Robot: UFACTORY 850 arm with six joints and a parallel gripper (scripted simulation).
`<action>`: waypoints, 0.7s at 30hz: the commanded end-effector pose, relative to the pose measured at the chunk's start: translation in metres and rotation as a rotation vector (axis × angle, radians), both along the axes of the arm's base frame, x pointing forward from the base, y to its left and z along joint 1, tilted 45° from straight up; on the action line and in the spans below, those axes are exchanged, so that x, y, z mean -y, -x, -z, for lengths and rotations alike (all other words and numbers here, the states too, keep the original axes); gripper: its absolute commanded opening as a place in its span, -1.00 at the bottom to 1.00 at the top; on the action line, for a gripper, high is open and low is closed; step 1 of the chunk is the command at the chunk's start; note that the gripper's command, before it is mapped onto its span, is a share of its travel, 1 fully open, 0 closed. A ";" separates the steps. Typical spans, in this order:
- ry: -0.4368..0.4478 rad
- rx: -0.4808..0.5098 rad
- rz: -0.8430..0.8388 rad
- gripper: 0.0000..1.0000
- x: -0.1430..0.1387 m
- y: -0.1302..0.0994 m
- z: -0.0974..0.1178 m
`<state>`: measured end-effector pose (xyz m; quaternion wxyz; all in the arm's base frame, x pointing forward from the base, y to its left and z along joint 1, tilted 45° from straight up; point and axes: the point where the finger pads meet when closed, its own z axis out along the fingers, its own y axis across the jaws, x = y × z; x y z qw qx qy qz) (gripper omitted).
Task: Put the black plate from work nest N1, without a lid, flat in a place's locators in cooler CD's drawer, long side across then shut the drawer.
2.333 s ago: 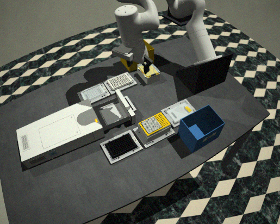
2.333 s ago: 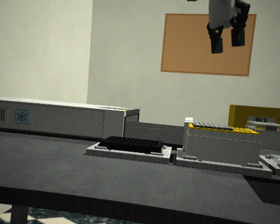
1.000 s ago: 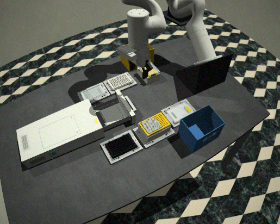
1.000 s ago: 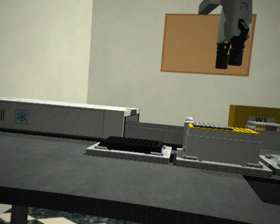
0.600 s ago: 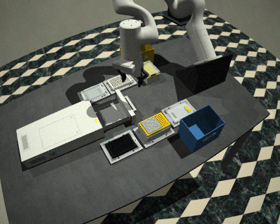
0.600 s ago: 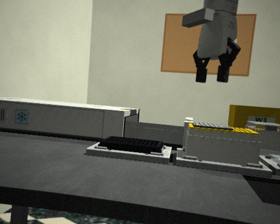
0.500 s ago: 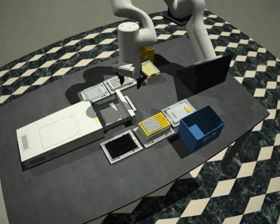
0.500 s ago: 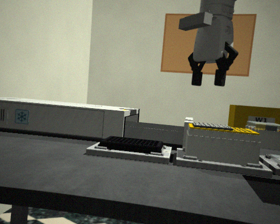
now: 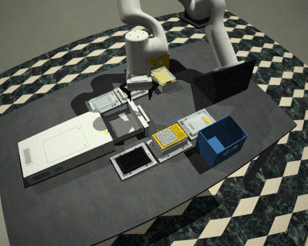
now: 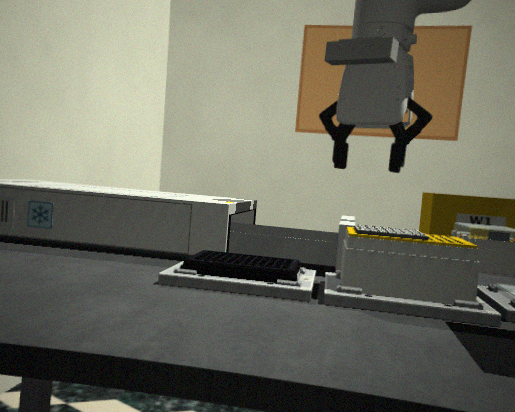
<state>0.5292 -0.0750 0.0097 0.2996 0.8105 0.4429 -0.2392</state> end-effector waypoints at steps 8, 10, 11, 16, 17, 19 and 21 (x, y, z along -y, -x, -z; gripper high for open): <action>-0.045 -0.234 -0.223 0.76 0.000 -0.001 0.000; -0.052 -0.272 -0.262 0.76 0.000 -0.001 0.000; -0.052 -0.272 -0.262 0.76 0.000 -0.001 0.000; -0.052 -0.272 -0.262 0.76 0.000 -0.001 0.000; -0.052 -0.272 -0.262 0.76 0.000 -0.001 0.000; -0.052 -0.272 -0.262 0.76 0.000 -0.001 0.000; -0.052 -0.272 -0.262 0.76 0.000 -0.001 0.000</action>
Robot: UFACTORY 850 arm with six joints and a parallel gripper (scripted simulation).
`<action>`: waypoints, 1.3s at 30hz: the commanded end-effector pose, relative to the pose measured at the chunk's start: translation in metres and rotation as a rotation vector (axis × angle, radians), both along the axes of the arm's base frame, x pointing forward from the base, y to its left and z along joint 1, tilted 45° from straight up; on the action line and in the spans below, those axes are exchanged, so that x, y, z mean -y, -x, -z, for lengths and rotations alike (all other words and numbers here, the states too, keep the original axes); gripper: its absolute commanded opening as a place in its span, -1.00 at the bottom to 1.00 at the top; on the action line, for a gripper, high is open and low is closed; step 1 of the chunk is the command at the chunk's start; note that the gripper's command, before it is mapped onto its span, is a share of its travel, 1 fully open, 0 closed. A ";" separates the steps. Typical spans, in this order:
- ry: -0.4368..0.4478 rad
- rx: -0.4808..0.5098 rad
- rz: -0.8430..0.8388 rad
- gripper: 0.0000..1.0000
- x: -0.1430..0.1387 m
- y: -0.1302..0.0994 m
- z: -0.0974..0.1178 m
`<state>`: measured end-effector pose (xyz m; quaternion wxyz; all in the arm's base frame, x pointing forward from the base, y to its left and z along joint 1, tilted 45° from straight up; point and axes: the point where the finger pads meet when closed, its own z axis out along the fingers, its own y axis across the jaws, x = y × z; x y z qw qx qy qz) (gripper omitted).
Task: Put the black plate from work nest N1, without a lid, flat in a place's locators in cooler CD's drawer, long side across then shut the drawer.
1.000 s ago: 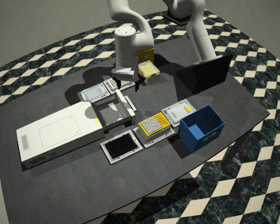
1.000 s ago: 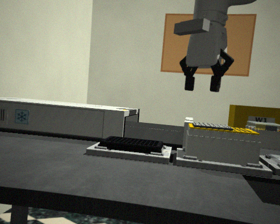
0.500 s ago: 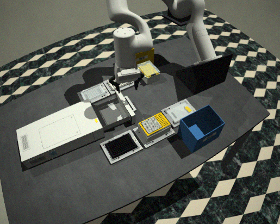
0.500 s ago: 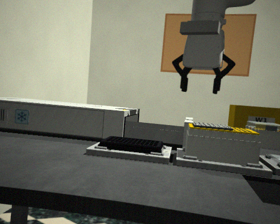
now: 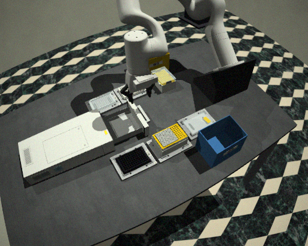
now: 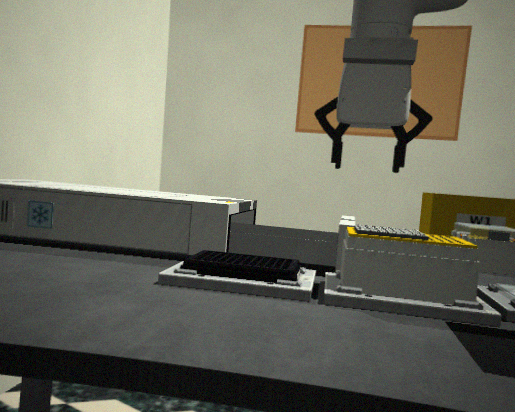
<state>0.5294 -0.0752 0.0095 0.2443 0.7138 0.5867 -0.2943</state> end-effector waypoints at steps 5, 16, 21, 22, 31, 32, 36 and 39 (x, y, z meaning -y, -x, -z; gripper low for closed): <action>-0.001 0.000 -0.001 0.76 0.005 0.000 0.005; -0.001 0.000 -0.001 0.76 0.016 0.002 0.016; -0.001 0.000 -0.001 0.76 0.021 0.003 0.022; 0.000 0.000 -0.001 0.76 0.023 0.004 0.023; 0.000 0.000 -0.001 0.76 0.031 0.005 0.031; -0.001 0.000 -0.001 0.76 0.032 0.005 0.032; 0.000 0.000 -0.001 0.76 0.037 0.006 0.037; 0.000 0.000 -0.001 0.76 0.040 0.007 0.041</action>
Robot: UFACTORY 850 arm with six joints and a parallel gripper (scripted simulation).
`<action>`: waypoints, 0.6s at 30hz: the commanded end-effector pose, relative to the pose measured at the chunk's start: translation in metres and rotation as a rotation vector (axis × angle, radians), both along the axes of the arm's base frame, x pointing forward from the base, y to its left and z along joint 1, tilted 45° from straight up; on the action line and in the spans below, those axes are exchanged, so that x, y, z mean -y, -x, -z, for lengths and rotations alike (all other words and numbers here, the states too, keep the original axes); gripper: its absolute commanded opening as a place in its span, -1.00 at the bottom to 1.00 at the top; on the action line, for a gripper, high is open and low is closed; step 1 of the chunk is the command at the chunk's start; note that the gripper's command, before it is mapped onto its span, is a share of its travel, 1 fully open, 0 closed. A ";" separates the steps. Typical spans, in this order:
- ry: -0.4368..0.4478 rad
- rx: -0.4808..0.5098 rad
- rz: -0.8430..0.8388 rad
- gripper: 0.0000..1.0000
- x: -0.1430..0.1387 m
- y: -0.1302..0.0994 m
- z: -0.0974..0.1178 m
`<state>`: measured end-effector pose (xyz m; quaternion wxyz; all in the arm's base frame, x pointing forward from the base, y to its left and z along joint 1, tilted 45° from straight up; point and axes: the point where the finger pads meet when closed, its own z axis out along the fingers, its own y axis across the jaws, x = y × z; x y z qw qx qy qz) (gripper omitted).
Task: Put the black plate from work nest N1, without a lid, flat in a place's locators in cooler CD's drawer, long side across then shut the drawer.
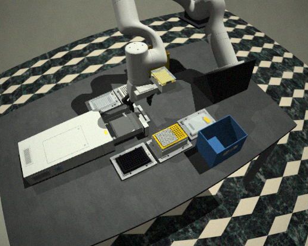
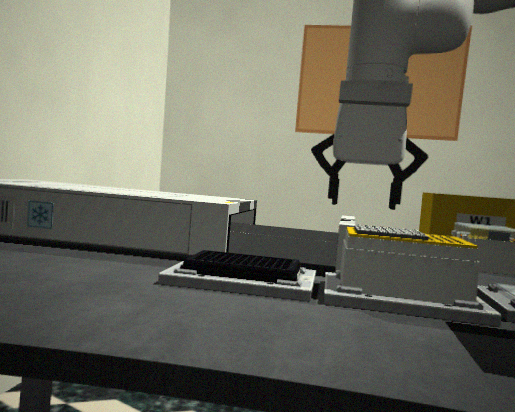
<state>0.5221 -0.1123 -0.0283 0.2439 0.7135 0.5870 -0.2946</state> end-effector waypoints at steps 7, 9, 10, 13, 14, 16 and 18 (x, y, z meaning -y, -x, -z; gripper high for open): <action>0.000 0.002 -0.001 0.76 0.011 0.001 0.011; 0.000 0.002 -0.001 0.76 0.011 0.001 0.011; 0.000 0.002 -0.001 0.76 0.012 0.002 0.012; 0.000 0.002 -0.001 0.76 0.016 0.002 0.016; 0.000 0.002 -0.001 0.76 0.017 0.002 0.017; 0.000 0.002 -0.001 0.76 0.019 0.003 0.019; 0.000 0.002 -0.001 0.76 0.021 0.003 0.022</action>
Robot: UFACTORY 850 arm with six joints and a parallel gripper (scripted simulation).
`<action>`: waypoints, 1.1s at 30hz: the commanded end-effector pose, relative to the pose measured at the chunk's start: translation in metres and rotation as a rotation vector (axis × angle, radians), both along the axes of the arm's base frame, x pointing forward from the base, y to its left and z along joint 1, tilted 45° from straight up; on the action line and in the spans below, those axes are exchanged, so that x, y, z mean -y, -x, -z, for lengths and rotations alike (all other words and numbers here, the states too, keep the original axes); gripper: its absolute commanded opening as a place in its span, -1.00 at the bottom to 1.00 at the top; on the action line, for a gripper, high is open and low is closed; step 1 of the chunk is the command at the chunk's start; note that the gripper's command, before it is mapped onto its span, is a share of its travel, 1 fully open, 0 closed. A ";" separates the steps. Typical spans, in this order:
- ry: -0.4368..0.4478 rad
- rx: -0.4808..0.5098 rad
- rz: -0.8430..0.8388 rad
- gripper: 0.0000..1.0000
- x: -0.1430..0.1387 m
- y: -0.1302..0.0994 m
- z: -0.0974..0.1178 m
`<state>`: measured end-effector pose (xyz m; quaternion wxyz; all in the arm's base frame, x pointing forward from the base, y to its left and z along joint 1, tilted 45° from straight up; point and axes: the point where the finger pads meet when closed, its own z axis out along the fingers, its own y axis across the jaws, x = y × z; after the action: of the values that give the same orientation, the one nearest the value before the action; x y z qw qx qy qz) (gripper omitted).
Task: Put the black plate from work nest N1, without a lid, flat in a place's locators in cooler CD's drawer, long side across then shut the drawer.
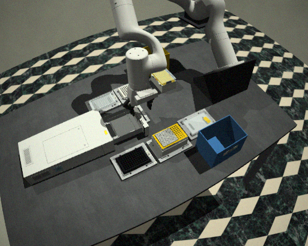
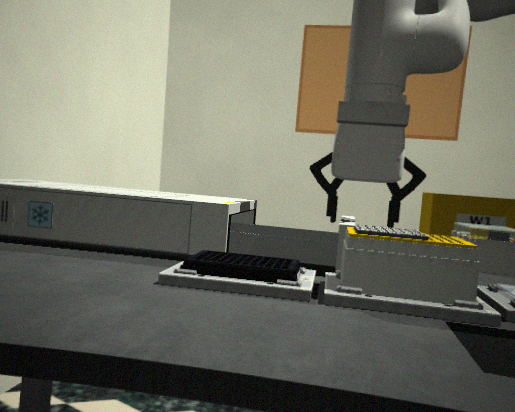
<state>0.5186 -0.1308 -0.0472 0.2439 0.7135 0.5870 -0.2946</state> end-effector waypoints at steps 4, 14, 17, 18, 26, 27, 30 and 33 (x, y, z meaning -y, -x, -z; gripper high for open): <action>0.000 0.002 -0.001 0.76 0.006 0.000 0.007; 0.000 0.002 -0.001 0.76 0.006 0.002 0.007; 0.000 0.002 -0.001 0.76 0.005 0.005 0.007; 0.000 0.002 -0.001 0.76 0.005 0.005 0.007; 0.000 0.002 -0.001 0.76 0.004 0.012 0.007; 0.000 0.002 -0.001 0.76 0.004 0.013 0.007; 0.000 0.002 -0.001 0.76 0.004 0.015 0.007; 0.000 0.002 -0.001 0.76 0.003 0.020 0.007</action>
<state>0.5022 -0.1346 -0.0541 0.2441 0.7136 0.5870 -0.2944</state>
